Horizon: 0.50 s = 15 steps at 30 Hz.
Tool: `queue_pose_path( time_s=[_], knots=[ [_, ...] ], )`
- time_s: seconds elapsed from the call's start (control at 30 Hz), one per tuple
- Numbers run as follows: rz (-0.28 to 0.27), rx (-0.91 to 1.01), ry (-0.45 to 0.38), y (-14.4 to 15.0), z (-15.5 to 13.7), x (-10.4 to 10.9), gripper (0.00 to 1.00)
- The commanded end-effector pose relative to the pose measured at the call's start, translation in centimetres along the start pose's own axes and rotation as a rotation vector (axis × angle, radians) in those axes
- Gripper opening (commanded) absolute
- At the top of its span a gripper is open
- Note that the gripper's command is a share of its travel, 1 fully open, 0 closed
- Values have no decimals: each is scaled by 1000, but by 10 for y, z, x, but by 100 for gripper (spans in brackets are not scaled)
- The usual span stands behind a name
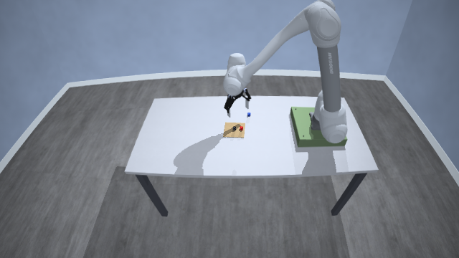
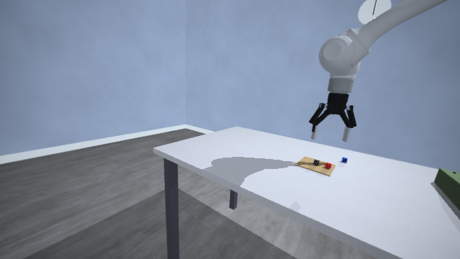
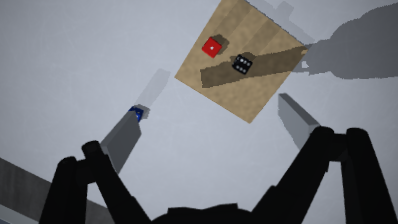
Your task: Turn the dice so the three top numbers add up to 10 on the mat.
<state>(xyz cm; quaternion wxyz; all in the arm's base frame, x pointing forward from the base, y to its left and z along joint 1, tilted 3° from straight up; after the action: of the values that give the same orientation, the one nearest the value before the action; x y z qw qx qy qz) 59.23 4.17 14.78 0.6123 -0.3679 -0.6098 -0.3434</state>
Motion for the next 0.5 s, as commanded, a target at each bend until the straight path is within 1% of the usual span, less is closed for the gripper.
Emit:
queue_pose_path(
  time_s=[0.0,0.07,0.13,0.3,0.33,0.47],
  knots=[
    [4,-173,-10,-7,-5,-1,100],
    [4,-173,-10,-7,-5,-1,100],
    [3,-298,-11,-14,-10,-1,100],
    [3,-460,-11,-22,-15,-2,100],
    [2,-469,-11,-22,-15,-2,100],
    [2,-628,-11,-30,-21,-3,100]
  ],
)
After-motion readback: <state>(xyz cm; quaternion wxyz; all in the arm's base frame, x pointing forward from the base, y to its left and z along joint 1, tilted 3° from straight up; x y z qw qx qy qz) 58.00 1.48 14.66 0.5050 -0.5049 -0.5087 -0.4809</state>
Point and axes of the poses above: the point where the finger pads meet when closed, its own x axis back along the fingers, its own y axis across the jaws, z = x × y, the point moved 10 cm from there along x, back along the fingers, and after that the axes turned 15 degrees about -x, right-handed, at the moved point
